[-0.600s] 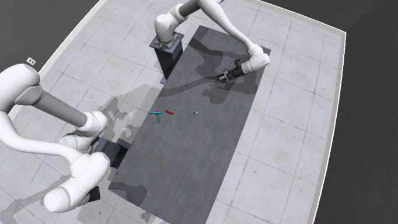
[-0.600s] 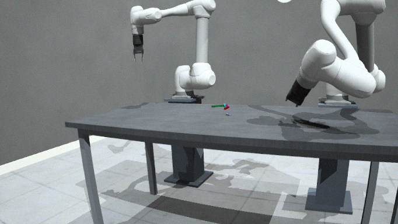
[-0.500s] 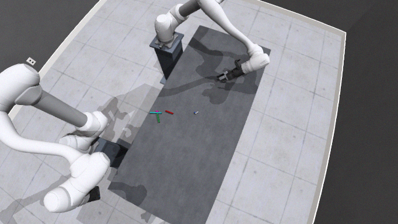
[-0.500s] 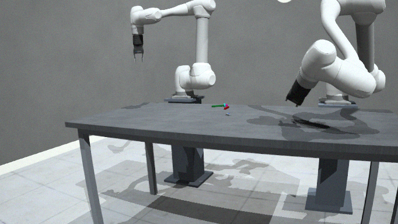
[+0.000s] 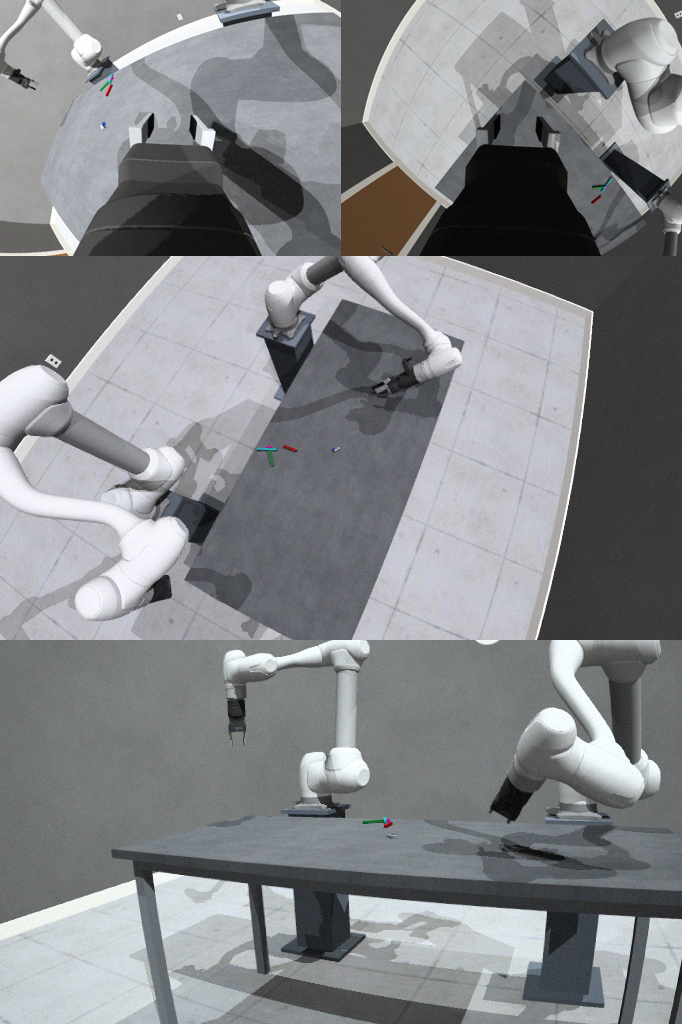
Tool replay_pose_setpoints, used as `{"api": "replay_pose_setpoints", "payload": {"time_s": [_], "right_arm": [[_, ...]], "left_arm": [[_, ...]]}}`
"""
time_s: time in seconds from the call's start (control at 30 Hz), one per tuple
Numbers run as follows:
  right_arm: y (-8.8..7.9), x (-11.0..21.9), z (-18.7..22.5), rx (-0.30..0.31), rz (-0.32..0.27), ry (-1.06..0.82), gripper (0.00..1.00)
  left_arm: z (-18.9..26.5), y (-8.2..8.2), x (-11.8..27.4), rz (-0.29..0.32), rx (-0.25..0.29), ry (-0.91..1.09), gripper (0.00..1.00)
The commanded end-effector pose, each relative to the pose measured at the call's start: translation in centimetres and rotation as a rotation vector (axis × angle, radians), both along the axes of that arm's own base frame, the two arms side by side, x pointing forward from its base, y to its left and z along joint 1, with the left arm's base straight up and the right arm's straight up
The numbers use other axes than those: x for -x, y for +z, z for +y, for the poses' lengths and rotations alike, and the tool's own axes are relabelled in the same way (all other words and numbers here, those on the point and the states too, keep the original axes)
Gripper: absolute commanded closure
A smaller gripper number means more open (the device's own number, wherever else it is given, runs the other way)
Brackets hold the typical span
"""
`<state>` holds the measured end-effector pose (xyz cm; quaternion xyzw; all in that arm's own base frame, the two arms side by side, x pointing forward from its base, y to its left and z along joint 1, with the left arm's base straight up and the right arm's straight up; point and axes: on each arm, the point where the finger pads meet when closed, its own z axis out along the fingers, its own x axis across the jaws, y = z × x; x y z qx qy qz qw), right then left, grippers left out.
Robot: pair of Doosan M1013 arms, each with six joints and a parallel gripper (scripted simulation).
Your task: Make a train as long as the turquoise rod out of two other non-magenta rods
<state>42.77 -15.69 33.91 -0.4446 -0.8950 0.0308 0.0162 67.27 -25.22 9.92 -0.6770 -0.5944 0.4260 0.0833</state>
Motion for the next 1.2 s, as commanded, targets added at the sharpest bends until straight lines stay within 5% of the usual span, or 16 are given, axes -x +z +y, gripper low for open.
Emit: {"api": "replay_pose_setpoints", "payload": {"time_s": [0.0, 0.2, 0.5, 0.6, 1.07, 1.17], "right_arm": [[0.0, 0.0, 0.0, 0.0, -0.001, -0.002, 0.0], [-0.9, 1.0, -1.7, -0.009, 0.022, -0.079, 0.0], [-4.4, 5.9, -7.9, -0.048, 0.115, -0.4, 0.0], [-6.5, 9.7, -11.2, -0.077, 0.178, -0.609, 0.0], [-11.3, 20.4, -16.8, -0.163, 0.346, -1.133, 0.0], [-12.9, 24.6, -17.9, -0.204, 0.416, -1.332, 0.0]], "left_arm": [[0.0, 0.1, 0.0, -0.002, 0.0, 0.001, 0.0], [-1.2, 0.1, 1.1, 0.004, -0.027, 0.055, 0.0], [-6.0, -0.2, 5.8, 0.029, -0.143, 0.289, 0.0], [-9.0, -0.3, 8.7, 0.041, -0.211, 0.424, 0.0], [-16.2, -0.5, 15.4, 0.07, -0.375, 0.746, 0.0], [-18.4, -0.6, 17.5, 0.08, -0.426, 0.848, 0.0]]}}
